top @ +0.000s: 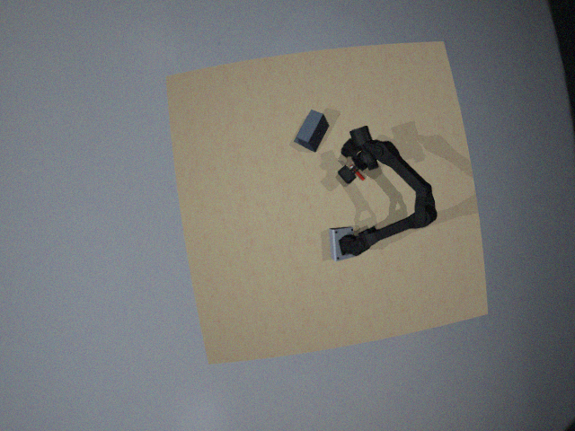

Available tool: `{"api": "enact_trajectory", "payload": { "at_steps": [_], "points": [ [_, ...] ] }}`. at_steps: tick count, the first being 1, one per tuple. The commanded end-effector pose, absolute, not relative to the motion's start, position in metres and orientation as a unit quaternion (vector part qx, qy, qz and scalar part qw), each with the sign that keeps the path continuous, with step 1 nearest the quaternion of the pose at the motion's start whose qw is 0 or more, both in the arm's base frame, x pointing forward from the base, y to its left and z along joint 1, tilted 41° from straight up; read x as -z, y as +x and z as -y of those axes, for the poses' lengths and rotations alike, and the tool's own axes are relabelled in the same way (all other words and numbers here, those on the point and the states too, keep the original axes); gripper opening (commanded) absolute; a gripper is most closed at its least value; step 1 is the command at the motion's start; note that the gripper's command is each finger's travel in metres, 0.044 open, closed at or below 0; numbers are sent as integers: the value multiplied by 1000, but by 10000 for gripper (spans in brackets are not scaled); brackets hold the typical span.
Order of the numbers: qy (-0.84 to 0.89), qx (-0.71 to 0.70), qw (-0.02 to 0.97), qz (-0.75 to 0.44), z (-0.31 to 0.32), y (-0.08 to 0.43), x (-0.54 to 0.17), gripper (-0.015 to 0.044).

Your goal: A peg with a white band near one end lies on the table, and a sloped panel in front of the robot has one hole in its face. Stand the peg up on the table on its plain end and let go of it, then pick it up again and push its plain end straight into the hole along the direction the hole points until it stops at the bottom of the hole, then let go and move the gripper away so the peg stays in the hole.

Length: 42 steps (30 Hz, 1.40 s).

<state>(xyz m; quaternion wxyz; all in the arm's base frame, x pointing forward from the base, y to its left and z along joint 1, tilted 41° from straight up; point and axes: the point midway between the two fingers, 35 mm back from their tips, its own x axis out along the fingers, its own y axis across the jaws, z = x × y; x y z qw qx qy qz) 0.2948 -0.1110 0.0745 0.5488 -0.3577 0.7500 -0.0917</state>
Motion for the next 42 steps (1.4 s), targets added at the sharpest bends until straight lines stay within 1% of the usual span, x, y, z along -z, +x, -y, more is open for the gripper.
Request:
{"api": "enact_trajectory", "payload": {
  "at_steps": [1, 40, 42],
  "points": [
    [-359, 91, 545, -752, 116, 294, -67, 440],
    [-362, 91, 543, -752, 155, 283, -23, 440],
    [-362, 91, 543, -752, 155, 283, -23, 387]
  ]
}}
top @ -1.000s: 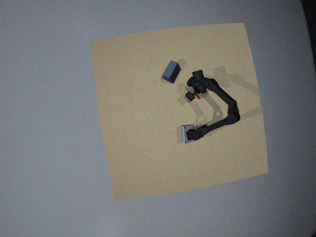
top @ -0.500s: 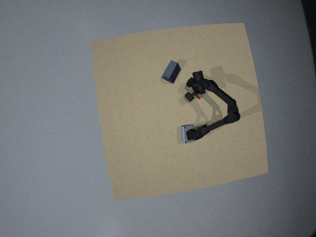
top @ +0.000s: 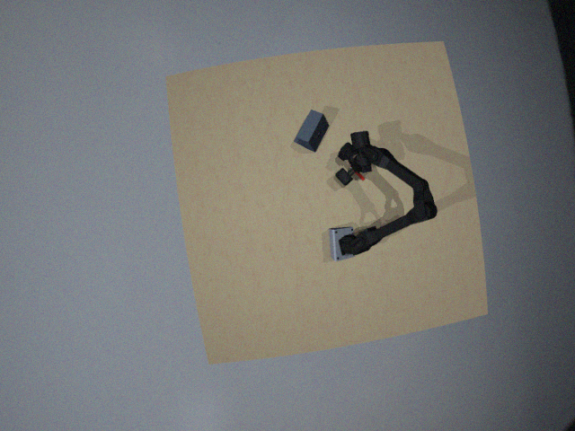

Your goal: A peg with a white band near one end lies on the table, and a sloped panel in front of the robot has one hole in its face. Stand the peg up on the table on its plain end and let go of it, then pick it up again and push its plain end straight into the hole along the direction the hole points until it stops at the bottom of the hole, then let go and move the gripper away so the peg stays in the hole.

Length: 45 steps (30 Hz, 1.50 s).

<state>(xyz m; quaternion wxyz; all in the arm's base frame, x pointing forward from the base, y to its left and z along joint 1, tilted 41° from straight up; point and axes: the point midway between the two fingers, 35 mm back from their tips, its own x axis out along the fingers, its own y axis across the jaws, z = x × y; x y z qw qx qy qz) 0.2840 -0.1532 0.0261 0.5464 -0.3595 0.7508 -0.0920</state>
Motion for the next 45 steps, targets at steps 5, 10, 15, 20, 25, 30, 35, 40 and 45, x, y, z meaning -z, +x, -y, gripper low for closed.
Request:
{"api": "enact_trajectory", "payload": {
  "at_steps": [5, 10, 15, 20, 25, 30, 35, 40, 45],
  "points": [
    [-362, 91, 543, -752, 155, 283, -23, 256],
    [-362, 91, 543, -752, 155, 283, -23, 125],
    [-362, 91, 543, -752, 155, 283, -23, 110],
    [-362, 91, 543, -752, 155, 283, -23, 110],
    [-362, 91, 543, -752, 155, 283, -23, 83],
    [-362, 91, 543, -752, 155, 283, -23, 50],
    [-361, 90, 544, -752, 154, 283, -23, 49],
    [-362, 83, 560, -741, 153, 282, -26, 49],
    [-364, 75, 576, -728, 151, 281, -29, 49]
  ]
}}
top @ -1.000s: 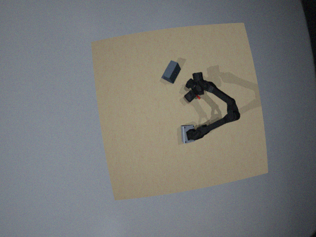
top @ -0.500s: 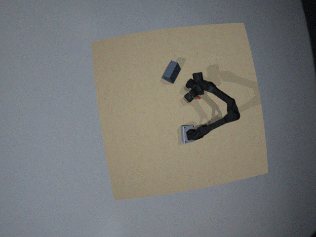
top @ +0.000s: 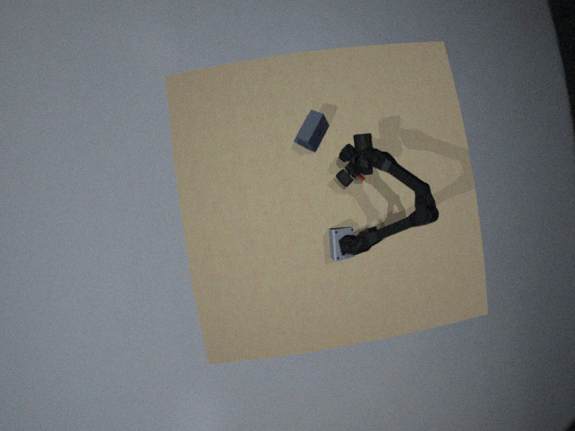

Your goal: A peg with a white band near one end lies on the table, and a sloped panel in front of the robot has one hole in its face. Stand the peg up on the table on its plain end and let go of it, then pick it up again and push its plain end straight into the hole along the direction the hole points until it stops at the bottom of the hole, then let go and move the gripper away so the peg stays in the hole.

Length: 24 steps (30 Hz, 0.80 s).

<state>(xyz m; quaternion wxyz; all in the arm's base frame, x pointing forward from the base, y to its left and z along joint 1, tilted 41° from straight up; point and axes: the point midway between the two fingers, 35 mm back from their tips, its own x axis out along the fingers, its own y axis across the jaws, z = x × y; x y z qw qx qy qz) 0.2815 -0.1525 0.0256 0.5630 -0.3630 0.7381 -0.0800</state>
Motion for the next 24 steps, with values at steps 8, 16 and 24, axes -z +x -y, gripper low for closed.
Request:
{"api": "enact_trajectory", "payload": {
  "at_steps": [8, 16, 24],
  "points": [
    [-366, 62, 601, -708, 149, 279, -33, 49],
    [-368, 49, 625, -687, 147, 277, -38, 49],
    [-370, 36, 648, -665, 146, 274, -42, 49]
  ]
}}
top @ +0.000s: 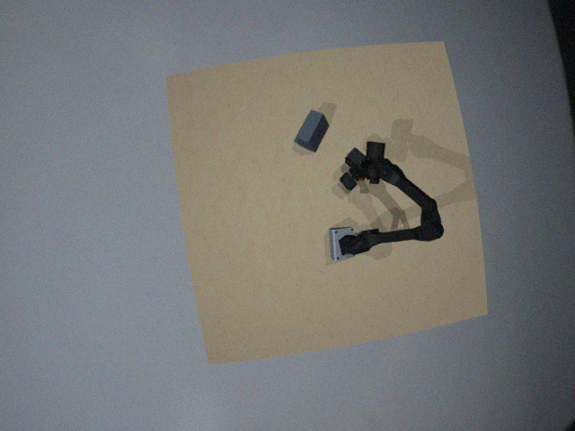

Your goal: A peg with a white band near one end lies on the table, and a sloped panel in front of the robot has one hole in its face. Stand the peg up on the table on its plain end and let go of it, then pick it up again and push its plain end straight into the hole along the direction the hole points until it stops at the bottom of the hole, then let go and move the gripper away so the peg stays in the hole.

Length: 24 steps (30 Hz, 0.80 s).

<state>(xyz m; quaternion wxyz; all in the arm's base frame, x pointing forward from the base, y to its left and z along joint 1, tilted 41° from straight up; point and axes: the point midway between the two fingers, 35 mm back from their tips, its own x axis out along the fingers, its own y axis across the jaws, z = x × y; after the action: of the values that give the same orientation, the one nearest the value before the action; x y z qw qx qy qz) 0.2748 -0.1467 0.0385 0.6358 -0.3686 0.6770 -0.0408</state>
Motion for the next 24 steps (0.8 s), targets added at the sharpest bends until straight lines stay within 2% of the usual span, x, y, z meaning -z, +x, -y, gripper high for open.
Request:
{"api": "enact_trajectory", "payload": {
  "at_steps": [1, 24],
  "points": [
    [-370, 34, 651, -662, 146, 274, -43, 49],
    [-372, -3, 713, -594, 143, 265, -55, 49]
  ]
}}
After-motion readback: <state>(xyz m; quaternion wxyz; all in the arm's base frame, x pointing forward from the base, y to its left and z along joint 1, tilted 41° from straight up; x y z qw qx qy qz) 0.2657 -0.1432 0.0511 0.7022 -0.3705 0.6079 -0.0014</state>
